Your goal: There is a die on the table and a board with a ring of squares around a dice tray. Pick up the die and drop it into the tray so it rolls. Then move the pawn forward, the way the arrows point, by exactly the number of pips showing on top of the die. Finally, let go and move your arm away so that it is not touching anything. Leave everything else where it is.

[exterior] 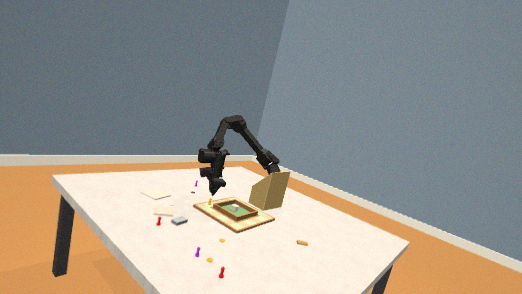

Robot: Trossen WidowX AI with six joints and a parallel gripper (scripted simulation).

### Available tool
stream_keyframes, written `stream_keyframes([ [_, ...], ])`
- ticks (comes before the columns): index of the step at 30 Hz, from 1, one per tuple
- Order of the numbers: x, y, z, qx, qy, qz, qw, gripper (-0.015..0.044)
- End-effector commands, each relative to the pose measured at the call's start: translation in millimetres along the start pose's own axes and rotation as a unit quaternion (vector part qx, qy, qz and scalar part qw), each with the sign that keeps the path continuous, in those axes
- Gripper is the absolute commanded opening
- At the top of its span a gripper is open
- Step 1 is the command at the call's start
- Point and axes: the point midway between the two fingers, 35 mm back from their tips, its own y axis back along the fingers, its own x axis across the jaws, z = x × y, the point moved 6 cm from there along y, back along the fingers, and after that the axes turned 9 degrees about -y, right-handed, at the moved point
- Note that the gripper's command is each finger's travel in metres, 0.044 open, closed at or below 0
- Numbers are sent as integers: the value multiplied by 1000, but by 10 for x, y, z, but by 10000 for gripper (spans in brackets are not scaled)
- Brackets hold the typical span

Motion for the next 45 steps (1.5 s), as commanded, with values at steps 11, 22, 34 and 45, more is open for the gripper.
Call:
stream_keyframes([
  [11,3,-219,-15,1,4,-3,1000,200],
  [22,-3,-399,-18,1,4,-4,1000,200],
  [34,-6,-456,-20,1,4,-4,1000,36],
  [45,15,-289,-1,2,4,-2,1000,0],
])
